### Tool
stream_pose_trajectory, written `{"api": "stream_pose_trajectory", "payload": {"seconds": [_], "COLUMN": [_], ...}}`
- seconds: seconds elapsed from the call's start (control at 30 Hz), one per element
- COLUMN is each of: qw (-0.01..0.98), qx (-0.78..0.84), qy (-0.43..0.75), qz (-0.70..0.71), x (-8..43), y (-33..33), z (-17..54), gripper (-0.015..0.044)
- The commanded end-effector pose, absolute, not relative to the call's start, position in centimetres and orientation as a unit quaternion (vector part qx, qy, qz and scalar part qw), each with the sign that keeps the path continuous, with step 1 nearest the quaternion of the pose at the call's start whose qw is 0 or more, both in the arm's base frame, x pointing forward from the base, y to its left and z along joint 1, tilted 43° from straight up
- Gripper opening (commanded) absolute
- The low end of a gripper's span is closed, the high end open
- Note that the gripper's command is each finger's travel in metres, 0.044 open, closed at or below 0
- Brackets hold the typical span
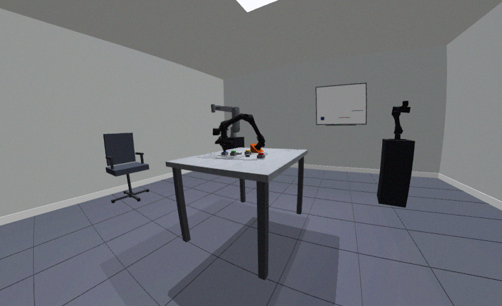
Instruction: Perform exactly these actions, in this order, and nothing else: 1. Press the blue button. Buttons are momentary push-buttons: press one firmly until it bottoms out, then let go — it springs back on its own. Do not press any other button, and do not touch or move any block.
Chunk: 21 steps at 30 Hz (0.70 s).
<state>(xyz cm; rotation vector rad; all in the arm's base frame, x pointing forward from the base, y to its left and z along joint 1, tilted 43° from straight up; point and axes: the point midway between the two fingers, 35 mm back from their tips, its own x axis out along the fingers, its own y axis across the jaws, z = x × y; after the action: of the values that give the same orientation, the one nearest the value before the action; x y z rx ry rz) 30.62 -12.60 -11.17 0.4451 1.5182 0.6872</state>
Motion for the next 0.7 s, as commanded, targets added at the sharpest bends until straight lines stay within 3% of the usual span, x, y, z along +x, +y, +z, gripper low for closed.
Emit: {"api": "stream_pose_trajectory", "payload": {"seconds": [0.0, 0.23, 0.67], "qw": [0.650, 0.648, 0.659], "qx": [0.196, 0.199, 0.195], "qy": [0.668, 0.669, 0.668], "qz": [0.303, 0.304, 0.286], "x": [30.6, 30.8, 33.3], "y": [-12.8, -14.7, -3.5], "z": [-11.0, -8.6, 7.7], "gripper": [0.0020, 0.0020, 0.0361]}}
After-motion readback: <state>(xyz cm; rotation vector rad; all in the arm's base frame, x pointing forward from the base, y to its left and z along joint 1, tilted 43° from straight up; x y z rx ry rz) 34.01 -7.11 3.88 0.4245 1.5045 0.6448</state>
